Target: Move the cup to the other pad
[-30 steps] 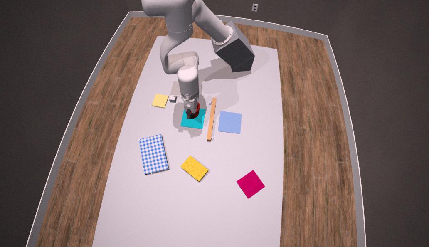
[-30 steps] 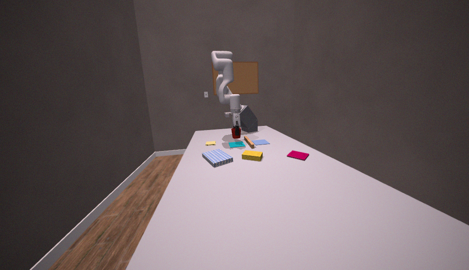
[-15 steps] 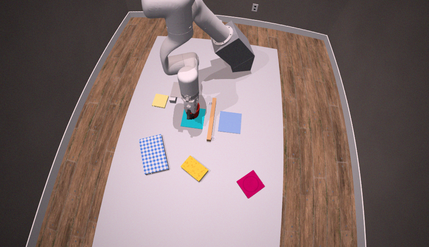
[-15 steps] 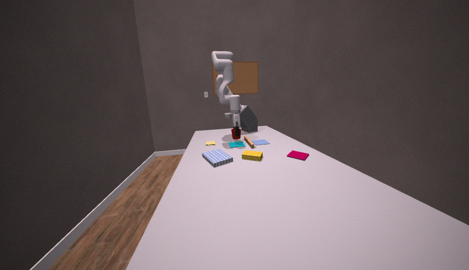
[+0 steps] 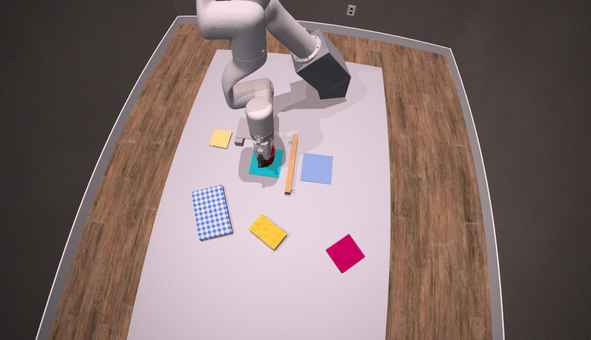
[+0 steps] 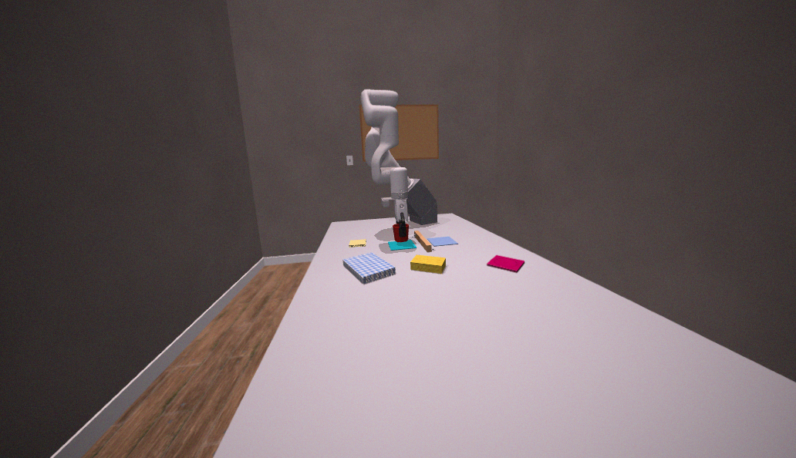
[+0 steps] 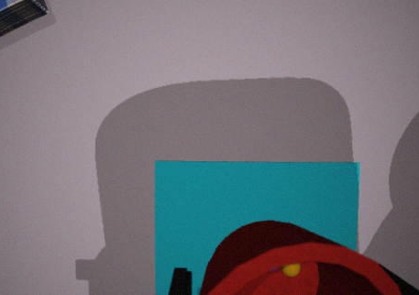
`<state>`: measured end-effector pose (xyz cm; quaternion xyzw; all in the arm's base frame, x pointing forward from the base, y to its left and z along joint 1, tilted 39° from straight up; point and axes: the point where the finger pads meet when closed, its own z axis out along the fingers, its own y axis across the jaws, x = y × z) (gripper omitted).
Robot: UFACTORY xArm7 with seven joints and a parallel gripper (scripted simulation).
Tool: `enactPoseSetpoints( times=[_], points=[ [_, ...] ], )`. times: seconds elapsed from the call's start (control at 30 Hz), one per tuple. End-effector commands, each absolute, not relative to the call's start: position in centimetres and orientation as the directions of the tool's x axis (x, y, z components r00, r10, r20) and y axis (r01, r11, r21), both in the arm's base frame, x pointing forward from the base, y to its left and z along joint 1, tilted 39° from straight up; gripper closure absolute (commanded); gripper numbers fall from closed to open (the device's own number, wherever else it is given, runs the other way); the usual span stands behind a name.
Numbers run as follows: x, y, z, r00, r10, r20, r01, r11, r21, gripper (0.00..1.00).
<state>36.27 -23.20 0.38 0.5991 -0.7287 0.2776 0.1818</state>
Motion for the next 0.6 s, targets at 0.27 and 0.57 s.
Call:
enactPoseSetpoints(
  times=[0.27, 0.57],
  points=[
    [36.51, -23.75, -0.31, -0.215, -0.773, 0.597, -0.974, 0.125, -0.189, 0.15],
    [36.51, -23.75, -0.31, -0.215, -0.773, 0.597, -0.974, 0.125, -0.189, 0.15]
  ],
)
